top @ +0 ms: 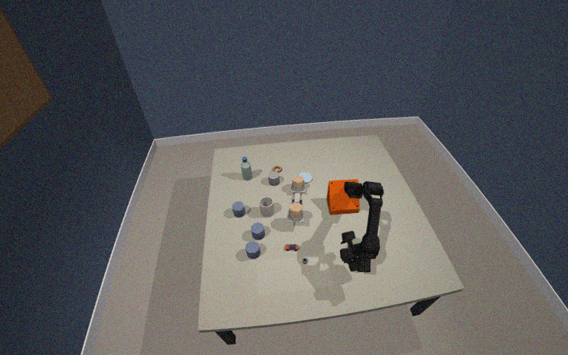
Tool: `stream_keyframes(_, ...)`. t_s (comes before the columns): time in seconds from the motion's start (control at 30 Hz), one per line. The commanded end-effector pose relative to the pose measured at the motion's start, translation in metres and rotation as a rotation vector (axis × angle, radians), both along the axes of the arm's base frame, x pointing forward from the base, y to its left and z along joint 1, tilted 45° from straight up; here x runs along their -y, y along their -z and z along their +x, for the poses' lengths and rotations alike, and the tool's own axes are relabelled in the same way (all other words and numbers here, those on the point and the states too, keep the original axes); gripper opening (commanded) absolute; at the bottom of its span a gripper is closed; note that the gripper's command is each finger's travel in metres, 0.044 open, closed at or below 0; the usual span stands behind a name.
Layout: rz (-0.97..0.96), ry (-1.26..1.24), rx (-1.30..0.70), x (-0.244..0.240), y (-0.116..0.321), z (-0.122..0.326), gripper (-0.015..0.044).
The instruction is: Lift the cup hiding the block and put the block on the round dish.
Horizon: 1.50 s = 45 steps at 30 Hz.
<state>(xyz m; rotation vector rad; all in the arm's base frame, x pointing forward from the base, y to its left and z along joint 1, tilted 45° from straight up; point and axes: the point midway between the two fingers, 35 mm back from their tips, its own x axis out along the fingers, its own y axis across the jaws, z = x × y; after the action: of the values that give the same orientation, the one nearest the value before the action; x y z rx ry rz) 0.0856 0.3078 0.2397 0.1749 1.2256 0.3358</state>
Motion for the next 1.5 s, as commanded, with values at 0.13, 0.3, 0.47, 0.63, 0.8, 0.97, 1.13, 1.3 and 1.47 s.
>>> stream_keyframes(0.13, -0.061, 0.036, -0.07, 0.039, 0.025, 0.058, 0.044)
stream_keyframes(0.3, -0.075, 0.06, -0.128, 0.072, 0.042, 0.091, 0.044)
stream_keyframes(0.47, -0.062, 0.084, -0.183, 0.107, 0.057, 0.116, 0.044)
stream_keyframes(0.63, -0.025, 0.11, -0.227, 0.144, 0.071, 0.134, 0.044)
stream_keyframes(0.8, 0.034, 0.138, -0.254, 0.181, 0.083, 0.145, 0.044)
stream_keyframes(0.97, 0.107, 0.17, -0.257, 0.217, 0.094, 0.15, 0.044)
stream_keyframes(1.13, 0.19, 0.207, -0.233, 0.251, 0.103, 0.15, 0.044)
stream_keyframes(1.3, 0.265, 0.257, -0.186, 0.282, 0.11, 0.146, 0.044)
stream_keyframes(1.47, 0.324, 0.318, -0.126, 0.31, 0.117, 0.139, 0.044)
